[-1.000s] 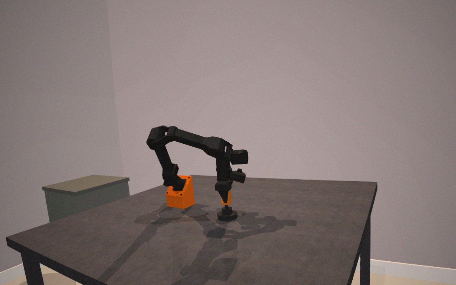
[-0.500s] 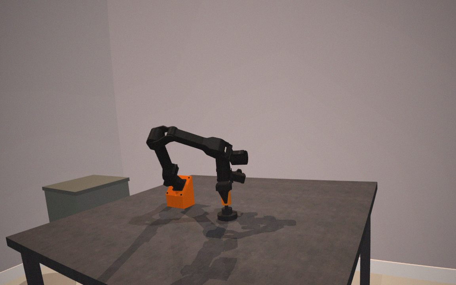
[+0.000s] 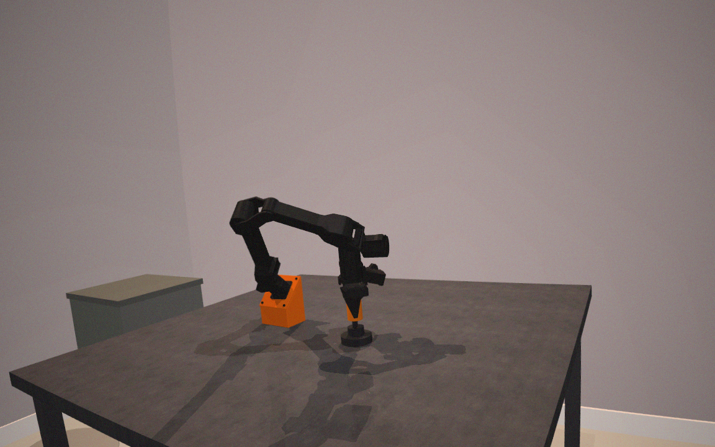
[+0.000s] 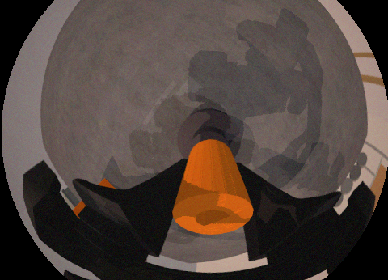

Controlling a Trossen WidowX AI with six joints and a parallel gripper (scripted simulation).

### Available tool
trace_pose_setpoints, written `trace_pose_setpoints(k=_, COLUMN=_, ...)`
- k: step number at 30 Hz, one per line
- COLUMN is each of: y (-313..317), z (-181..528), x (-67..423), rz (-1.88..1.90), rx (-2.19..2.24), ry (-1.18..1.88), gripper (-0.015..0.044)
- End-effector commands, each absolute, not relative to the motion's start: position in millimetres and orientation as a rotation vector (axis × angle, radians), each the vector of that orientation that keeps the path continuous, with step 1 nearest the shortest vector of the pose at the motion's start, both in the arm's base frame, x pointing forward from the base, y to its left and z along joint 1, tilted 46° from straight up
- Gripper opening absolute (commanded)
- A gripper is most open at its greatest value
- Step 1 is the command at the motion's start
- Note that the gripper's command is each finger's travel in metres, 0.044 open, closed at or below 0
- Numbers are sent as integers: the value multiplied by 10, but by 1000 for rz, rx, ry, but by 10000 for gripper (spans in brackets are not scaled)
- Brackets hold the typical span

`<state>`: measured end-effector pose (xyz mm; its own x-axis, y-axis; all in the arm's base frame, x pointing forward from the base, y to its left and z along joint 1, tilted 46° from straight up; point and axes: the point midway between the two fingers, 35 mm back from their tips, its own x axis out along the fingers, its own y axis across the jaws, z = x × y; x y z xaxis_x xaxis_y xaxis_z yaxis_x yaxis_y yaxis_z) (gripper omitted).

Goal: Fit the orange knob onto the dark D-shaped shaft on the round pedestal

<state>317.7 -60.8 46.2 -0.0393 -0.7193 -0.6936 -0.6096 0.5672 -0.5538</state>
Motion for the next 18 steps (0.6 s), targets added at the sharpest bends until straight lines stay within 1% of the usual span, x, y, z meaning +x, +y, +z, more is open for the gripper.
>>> trace_pose_setpoints(k=1, y=-617, z=455, x=3169, rz=-68, rx=-1162, ry=1742, gripper=0)
trace_pose_setpoints(k=18, y=-631, z=435, x=3173, rz=-68, rx=-1162, ry=1742, gripper=0)
